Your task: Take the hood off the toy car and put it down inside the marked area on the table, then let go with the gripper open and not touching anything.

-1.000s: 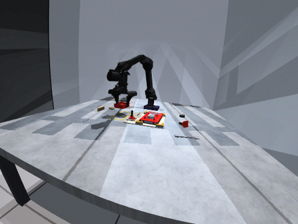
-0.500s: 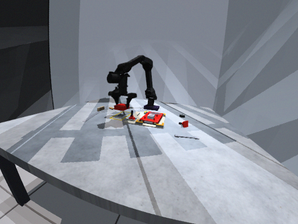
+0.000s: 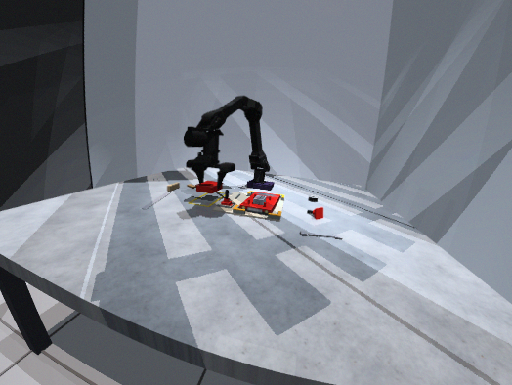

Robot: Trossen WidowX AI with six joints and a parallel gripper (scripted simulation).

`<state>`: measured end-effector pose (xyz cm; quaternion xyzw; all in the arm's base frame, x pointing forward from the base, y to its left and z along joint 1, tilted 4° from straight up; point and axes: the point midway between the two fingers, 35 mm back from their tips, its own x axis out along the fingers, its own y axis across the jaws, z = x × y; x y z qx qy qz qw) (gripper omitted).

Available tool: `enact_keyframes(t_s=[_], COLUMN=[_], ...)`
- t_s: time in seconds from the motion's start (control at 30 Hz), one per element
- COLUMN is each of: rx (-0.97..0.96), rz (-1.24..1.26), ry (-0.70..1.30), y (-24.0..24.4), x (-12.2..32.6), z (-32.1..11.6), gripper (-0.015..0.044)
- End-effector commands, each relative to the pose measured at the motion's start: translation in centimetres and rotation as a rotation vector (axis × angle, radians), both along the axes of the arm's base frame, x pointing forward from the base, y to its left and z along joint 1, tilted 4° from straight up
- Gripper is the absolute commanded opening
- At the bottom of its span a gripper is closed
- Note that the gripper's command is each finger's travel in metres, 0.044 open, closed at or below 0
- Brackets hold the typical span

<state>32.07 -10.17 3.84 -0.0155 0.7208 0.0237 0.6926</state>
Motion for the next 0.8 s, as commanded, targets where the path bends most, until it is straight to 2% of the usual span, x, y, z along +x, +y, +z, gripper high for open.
enact_keyframes(t_s=[0.0, 0.77], rx=[-0.002, -0.002], rz=[0.005, 0.005], ry=[0.004, 0.004], y=[0.0, 0.0], x=[-0.1, -0.3], z=[-0.4, -1.7], gripper=[0.0000, 0.0000])
